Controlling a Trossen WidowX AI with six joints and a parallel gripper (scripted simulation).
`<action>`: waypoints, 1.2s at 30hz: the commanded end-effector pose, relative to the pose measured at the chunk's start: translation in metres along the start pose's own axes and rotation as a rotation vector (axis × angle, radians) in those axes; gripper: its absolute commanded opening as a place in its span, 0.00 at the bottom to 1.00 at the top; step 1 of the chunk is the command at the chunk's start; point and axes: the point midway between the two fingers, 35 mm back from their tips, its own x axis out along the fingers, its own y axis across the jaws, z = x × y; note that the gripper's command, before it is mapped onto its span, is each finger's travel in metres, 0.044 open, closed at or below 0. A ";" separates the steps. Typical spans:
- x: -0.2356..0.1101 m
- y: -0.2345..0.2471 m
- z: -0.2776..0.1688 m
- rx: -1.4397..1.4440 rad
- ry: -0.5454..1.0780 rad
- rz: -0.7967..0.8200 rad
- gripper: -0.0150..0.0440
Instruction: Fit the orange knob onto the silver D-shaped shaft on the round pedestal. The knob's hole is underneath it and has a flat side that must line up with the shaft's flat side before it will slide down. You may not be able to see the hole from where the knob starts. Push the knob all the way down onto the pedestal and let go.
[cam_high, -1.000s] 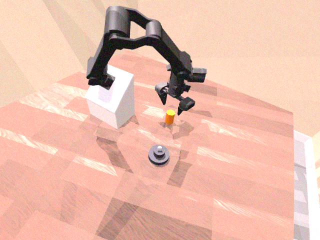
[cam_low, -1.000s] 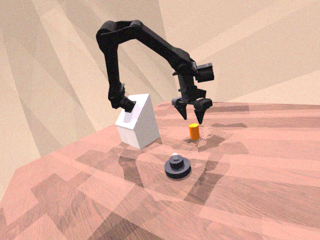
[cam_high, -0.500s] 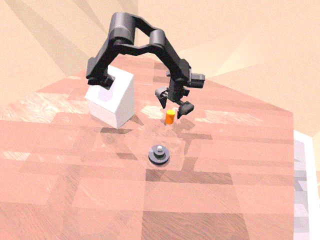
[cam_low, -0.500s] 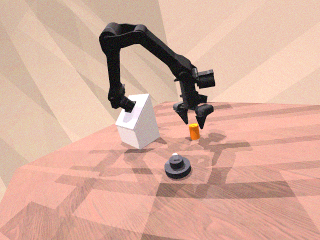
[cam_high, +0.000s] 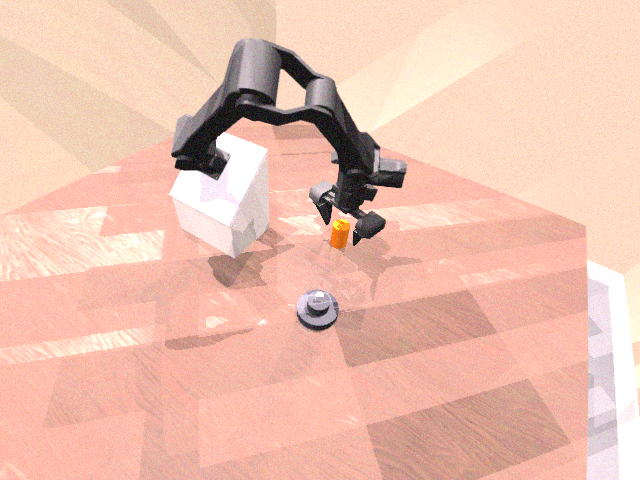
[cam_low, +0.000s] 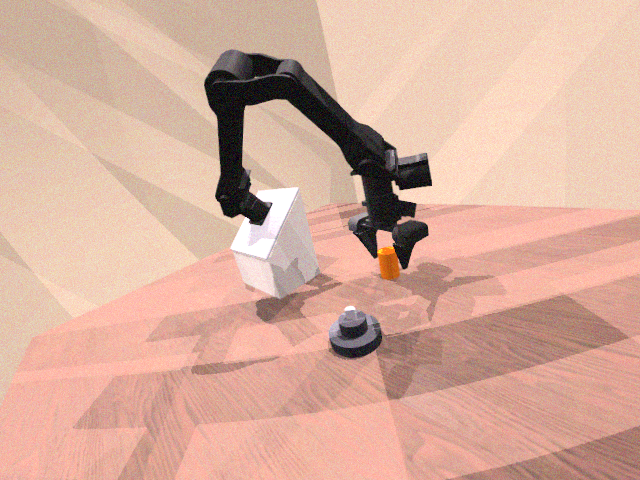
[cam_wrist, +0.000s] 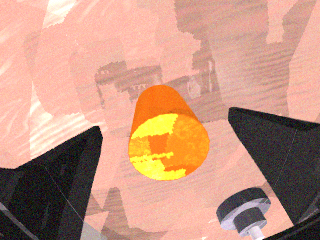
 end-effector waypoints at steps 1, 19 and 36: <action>0.007 0.001 0.000 -0.008 0.004 -0.002 1.00; 0.022 0.002 -0.002 -0.008 0.007 -0.002 0.69; -0.019 -0.003 0.004 -0.009 -0.002 -0.001 0.25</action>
